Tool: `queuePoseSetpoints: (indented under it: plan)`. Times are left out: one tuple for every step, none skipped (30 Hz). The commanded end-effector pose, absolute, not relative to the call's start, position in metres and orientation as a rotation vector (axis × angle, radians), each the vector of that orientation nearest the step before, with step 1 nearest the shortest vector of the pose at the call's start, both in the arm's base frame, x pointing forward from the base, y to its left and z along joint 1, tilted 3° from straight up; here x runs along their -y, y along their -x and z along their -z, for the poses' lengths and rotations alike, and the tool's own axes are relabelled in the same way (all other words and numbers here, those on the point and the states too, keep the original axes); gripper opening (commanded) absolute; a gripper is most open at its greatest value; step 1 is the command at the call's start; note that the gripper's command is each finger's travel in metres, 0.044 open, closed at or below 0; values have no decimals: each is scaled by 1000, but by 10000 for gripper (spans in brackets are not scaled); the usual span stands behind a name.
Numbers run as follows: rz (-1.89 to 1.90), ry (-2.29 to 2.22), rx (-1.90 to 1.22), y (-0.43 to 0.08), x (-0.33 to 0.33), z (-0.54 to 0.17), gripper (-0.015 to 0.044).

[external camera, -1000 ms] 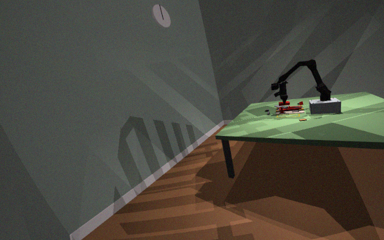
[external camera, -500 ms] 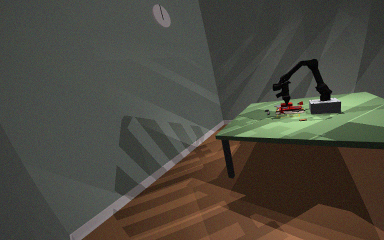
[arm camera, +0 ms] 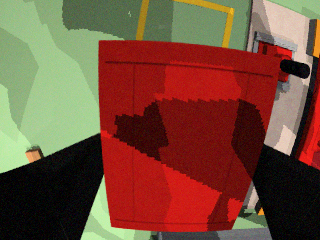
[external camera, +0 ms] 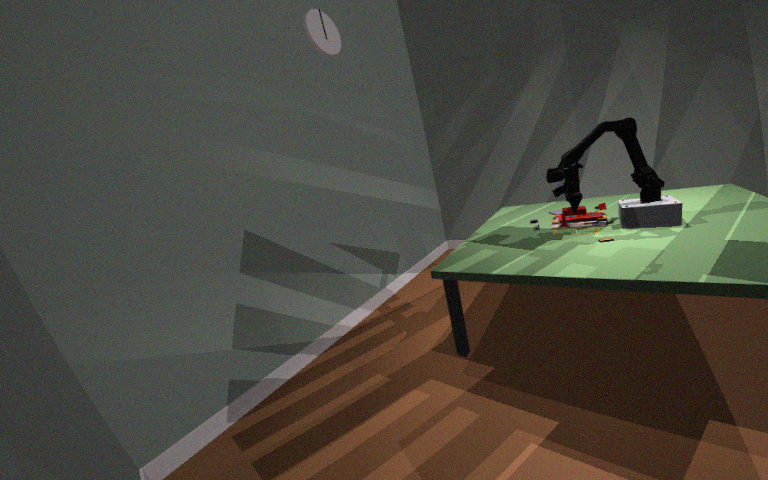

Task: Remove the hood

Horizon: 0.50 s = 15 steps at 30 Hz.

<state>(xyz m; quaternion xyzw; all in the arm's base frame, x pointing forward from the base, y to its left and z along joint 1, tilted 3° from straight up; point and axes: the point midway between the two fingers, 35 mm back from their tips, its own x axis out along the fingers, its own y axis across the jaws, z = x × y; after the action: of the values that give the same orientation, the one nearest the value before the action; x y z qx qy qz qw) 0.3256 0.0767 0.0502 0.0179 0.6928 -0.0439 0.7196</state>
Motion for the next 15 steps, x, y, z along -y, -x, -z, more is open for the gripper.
queuePoseSetpoints:
  plan:
    - [104,-42,-1539,-325,-76,-45,0]
    - [104,-42,-1539,-325,-76,-44,0]
    - [104,-42,-1539,-325,-76,-43,0]
    - [104,-42,-1539,-325,-76,-42,0]
    - [104,-42,-1539,-325,-76,-41,0]
    - [104,-42,-1539,-325,-76,-40,0]
    - [104,-42,-1539,-326,-76,-39,0]
    - [104,-42,-1539,-326,-76,-38,0]
    - [104,-42,-1539,-326,-76,-37,0]
    - [104,-42,-1539,-326,-76,-36,0]
    - [104,-42,-1539,-326,-76,-35,0]
    - [104,-42,-1539,-326,-76,-34,0]
    - [104,-42,-1539,-326,-76,-33,0]
    - [104,-42,-1539,-326,-76,-32,0]
    - [104,-42,-1539,-326,-76,-31,0]
